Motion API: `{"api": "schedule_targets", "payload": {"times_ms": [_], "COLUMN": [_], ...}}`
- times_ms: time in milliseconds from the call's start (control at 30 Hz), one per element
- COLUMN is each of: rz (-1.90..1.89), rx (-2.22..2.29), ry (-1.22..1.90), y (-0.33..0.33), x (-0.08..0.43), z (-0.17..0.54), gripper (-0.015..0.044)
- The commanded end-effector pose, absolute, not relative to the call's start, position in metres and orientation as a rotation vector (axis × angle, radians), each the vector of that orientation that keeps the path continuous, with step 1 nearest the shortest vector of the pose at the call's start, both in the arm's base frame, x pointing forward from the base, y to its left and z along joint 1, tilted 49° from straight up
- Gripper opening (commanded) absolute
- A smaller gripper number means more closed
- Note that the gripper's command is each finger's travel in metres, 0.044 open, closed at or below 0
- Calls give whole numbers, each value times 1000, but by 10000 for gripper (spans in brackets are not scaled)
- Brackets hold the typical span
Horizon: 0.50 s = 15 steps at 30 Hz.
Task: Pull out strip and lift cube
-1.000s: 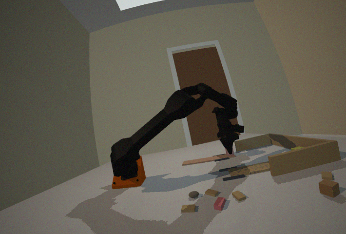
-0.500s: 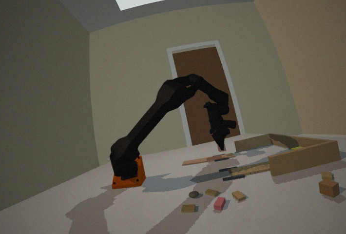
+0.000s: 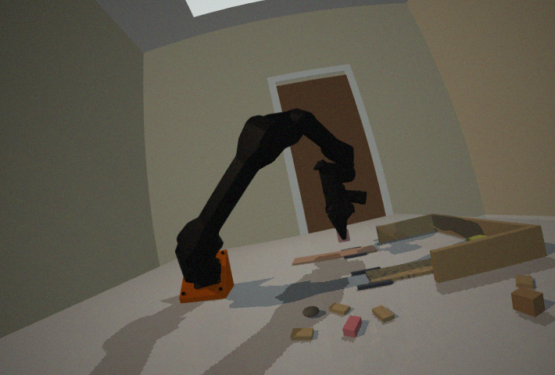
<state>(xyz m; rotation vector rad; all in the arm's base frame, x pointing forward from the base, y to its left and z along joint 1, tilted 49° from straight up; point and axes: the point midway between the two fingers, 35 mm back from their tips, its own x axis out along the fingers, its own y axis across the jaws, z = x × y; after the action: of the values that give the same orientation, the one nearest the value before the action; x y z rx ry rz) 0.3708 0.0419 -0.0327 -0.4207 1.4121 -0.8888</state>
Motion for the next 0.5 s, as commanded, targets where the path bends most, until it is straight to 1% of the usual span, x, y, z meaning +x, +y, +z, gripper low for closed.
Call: {"api": "schedule_targets", "payload": {"times_ms": [0, 467], "rz": [-886, -886], "rx": [-413, -414], "ry": [1407, 1410], "y": [45, 42], "x": [360, 315], "z": [-30, -24], "gripper": [0, 0]}}
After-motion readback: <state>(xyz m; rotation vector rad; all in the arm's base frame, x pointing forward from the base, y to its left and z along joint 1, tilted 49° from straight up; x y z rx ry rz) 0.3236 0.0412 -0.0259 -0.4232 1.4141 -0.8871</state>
